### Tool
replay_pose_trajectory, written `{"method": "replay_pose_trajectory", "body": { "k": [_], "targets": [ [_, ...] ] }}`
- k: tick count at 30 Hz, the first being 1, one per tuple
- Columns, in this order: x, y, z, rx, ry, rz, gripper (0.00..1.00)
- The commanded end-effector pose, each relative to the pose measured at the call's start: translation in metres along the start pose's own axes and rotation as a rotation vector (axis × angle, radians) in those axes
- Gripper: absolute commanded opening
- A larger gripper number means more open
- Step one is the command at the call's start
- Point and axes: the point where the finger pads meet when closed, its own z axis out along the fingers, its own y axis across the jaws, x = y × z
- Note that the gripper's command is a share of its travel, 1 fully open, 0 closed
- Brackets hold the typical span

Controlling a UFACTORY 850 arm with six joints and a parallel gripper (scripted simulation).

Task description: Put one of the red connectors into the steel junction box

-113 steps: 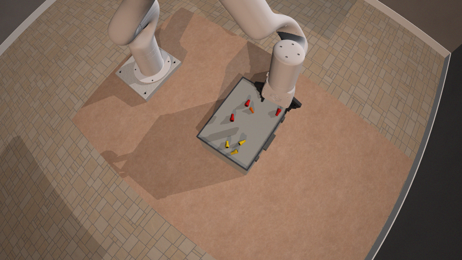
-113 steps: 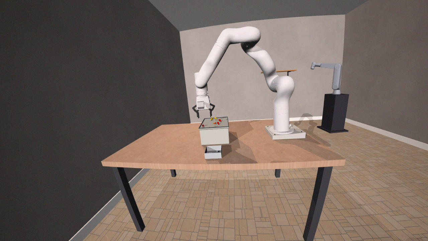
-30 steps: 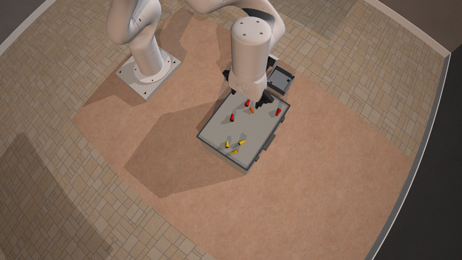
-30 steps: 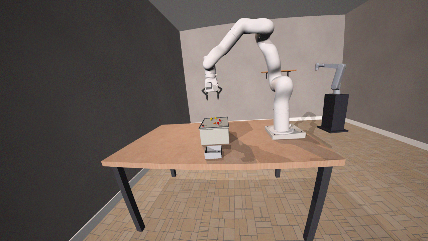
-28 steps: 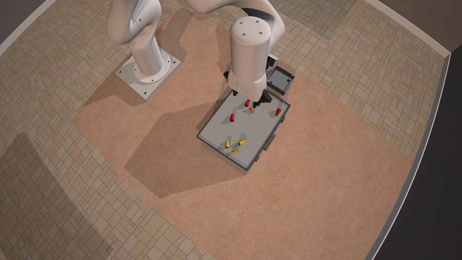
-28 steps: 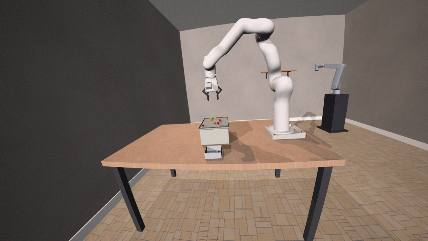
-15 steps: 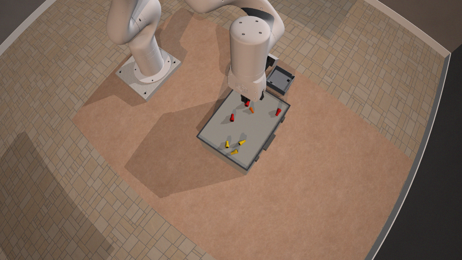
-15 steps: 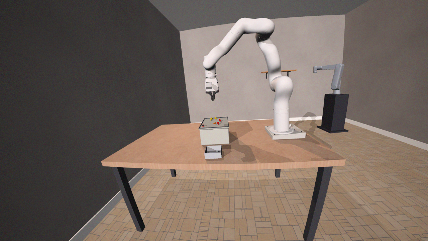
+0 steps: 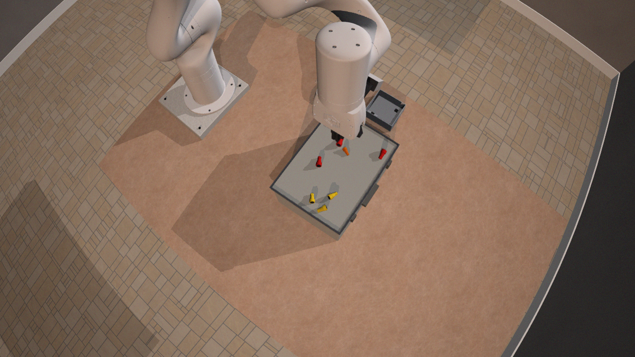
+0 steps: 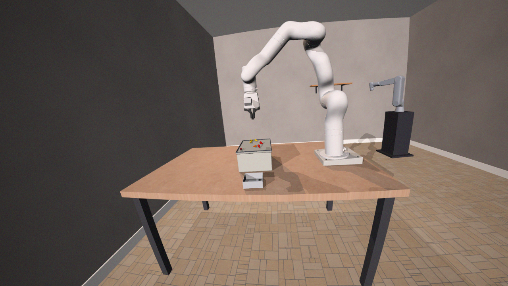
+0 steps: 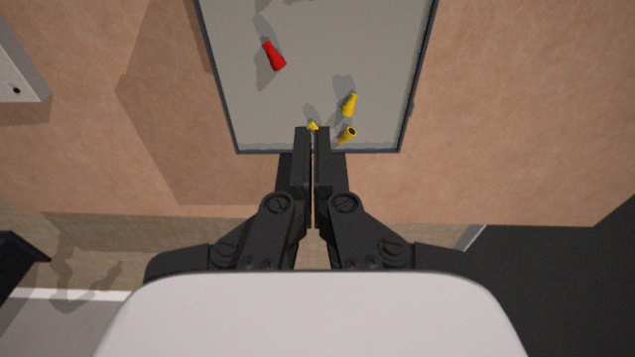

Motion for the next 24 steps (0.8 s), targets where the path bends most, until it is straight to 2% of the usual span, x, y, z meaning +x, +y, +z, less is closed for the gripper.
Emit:
{"method": "replay_pose_trajectory", "body": {
  "k": [1, 2, 3, 4, 6, 10, 11, 19, 24],
  "targets": [
    [0.000, 0.001, -0.001, -0.002, 0.000, 0.000, 0.00],
    [0.000, 0.001, -0.001, -0.002, 0.000, 0.000, 0.00],
    [0.001, 0.002, 0.000, -0.002, 0.000, -0.001, 0.30],
    [0.006, 0.009, 0.007, -0.002, 0.000, -0.006, 0.30],
    [0.030, 0.036, 0.038, -0.002, 0.000, -0.030, 0.30],
    [0.035, 0.041, 0.044, -0.002, -0.001, -0.034, 0.30],
    [0.051, 0.055, 0.065, -0.002, -0.001, -0.048, 0.30],
    [0.092, 0.084, 0.117, -0.002, 0.000, -0.082, 0.30],
    [0.094, 0.085, 0.120, -0.002, 0.000, -0.083, 0.30]
  ]
}}
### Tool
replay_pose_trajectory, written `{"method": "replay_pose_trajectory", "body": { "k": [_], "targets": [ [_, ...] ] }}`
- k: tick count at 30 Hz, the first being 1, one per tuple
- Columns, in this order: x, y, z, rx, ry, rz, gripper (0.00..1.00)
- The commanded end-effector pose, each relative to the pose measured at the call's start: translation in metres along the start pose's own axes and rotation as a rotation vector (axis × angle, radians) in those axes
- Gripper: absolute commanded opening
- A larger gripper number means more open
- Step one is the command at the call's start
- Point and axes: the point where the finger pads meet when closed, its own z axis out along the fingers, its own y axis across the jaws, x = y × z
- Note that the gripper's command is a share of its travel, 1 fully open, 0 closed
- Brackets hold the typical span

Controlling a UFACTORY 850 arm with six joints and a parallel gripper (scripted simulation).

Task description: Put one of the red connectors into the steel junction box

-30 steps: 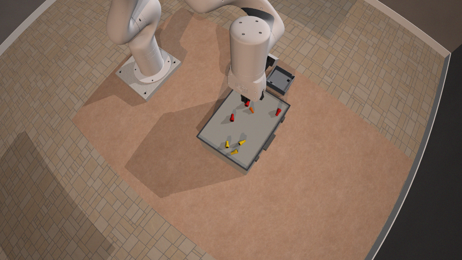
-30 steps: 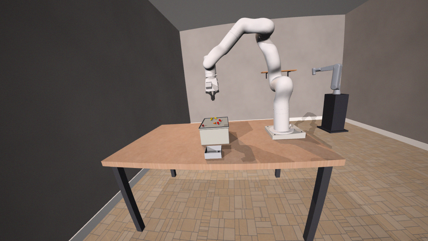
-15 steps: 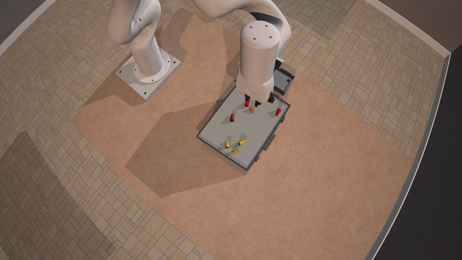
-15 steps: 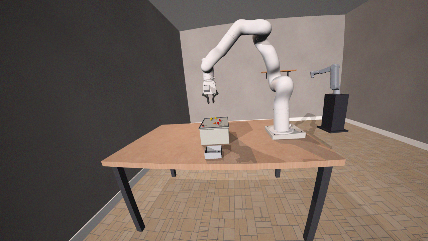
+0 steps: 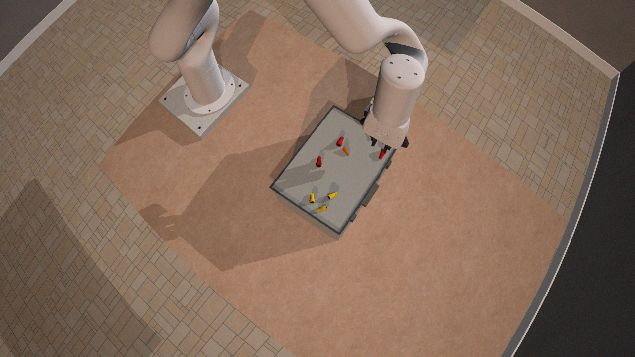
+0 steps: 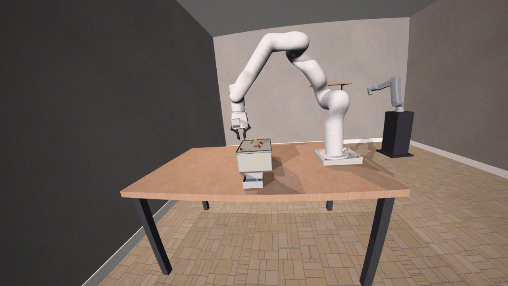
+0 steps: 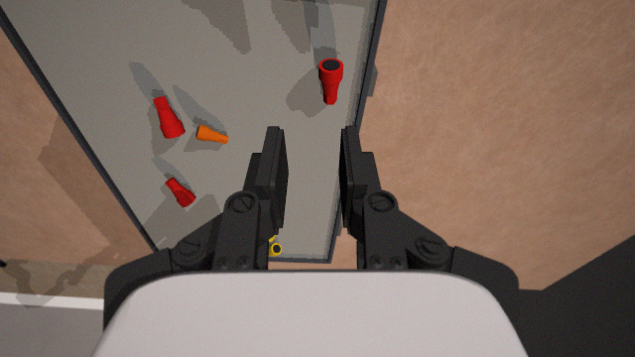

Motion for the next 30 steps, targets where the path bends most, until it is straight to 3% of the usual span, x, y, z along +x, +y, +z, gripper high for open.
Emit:
{"method": "replay_pose_trajectory", "body": {
  "k": [1, 6, 12, 30],
  "targets": [
    [0.005, 0.010, 0.008, -0.003, -0.001, -0.004, 0.30],
    [0.005, 0.010, 0.011, -0.003, -0.001, -0.004, 0.30],
    [0.005, 0.011, 0.047, -0.003, -0.001, -0.004, 0.30],
    [0.005, 0.011, 0.047, -0.003, -0.001, -0.004, 0.30]
  ]
}}
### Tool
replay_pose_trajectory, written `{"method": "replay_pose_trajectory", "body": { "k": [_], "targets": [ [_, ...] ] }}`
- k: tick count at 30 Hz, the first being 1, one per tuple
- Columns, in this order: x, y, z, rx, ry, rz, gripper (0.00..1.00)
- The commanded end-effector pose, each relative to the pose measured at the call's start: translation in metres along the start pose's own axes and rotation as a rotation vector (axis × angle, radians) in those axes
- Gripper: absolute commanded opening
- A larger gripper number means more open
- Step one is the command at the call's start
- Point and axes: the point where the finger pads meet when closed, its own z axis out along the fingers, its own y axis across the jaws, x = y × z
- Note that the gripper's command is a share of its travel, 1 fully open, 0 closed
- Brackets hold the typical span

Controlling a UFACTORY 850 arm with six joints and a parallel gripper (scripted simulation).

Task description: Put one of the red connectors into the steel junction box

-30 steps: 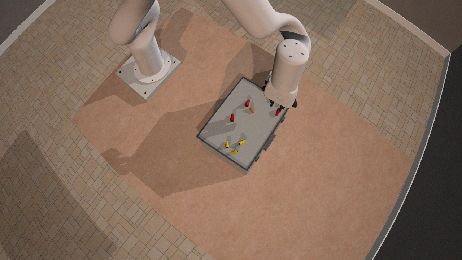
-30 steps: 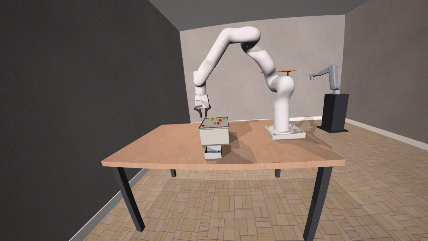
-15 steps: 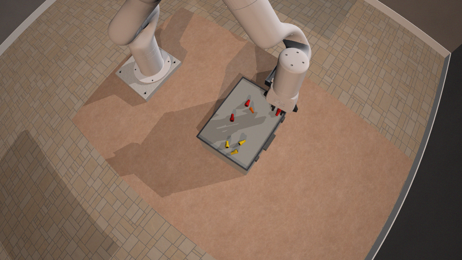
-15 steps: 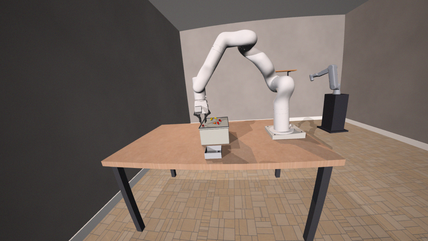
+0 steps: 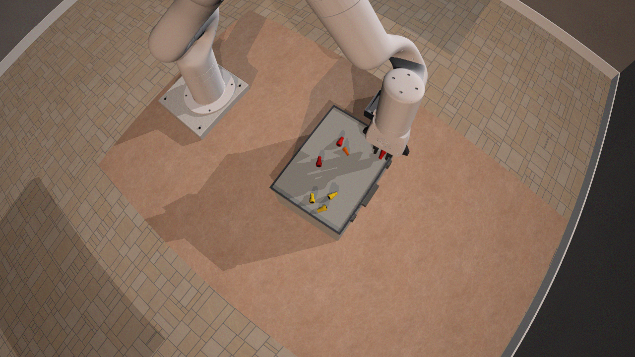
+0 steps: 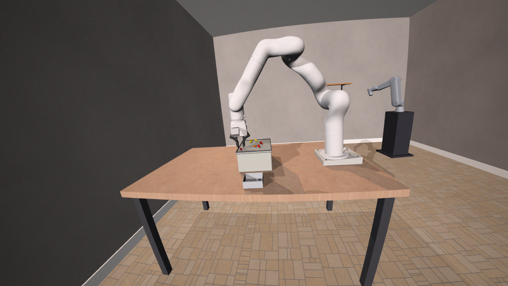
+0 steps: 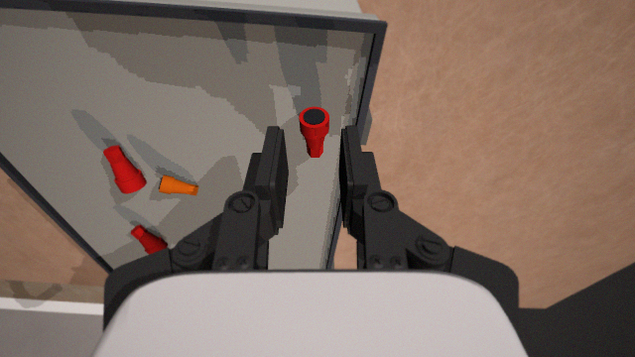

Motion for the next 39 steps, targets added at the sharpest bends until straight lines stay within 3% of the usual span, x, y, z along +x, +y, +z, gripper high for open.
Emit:
{"method": "replay_pose_trajectory", "body": {
  "k": [1, 12, 19, 31, 32, 39],
  "targets": [
    [0.000, 0.001, -0.001, -0.002, 0.000, 0.000, 0.30],
    [0.000, 0.002, -0.001, -0.002, 0.000, 0.000, 0.30],
    [0.000, 0.002, 0.017, -0.002, 0.000, 0.000, 0.30],
    [0.000, 0.002, 0.017, -0.002, 0.000, 0.000, 0.30],
    [0.000, 0.002, 0.017, -0.002, 0.000, 0.000, 0.02],
    [0.000, 0.002, 0.017, -0.002, 0.000, 0.000, 0.02]
  ]
}}
